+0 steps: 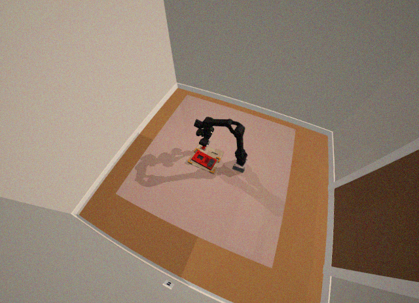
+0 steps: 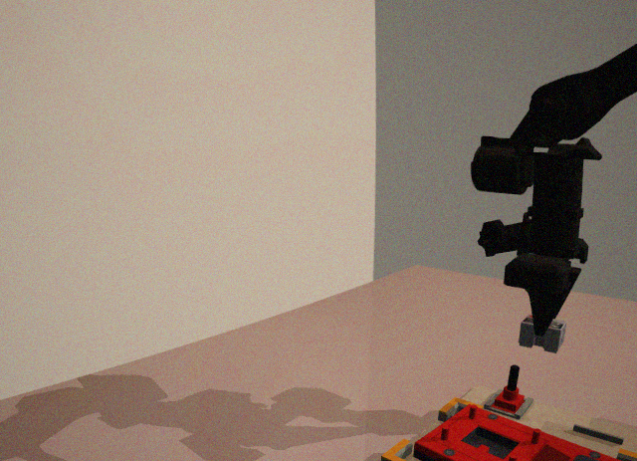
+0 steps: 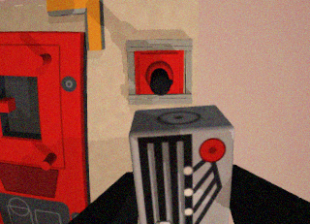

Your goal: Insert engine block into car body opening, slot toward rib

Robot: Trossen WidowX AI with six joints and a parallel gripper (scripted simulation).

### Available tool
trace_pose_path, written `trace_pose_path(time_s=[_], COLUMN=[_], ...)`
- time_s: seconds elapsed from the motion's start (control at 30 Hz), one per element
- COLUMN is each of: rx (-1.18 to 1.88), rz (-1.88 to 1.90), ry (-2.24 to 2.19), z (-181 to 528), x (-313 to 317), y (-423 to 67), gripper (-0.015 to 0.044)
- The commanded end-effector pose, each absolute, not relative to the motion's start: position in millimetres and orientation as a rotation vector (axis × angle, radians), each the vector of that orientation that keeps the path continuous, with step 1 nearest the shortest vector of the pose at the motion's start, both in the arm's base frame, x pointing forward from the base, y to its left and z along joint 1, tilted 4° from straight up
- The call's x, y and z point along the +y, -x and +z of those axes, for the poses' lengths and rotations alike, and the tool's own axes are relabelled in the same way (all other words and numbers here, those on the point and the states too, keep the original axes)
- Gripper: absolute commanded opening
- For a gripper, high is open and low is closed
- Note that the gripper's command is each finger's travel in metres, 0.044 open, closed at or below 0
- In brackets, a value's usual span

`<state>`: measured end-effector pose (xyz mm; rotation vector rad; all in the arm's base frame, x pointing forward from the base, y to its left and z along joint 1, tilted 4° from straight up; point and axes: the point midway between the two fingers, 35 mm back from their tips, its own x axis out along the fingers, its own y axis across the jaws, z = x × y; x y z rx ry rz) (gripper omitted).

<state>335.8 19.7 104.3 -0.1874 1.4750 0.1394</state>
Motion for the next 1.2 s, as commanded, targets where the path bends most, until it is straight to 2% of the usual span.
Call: trace_pose_path(time_s=[0.0,1.17], rx=[1.479,1.480], rz=[0.127,0.048], ry=[0.178,0.076], z=[98.1,53.8], x=[30.8,134.7], y=[-336.3,-326.2], gripper=[0.0000,0.0000])
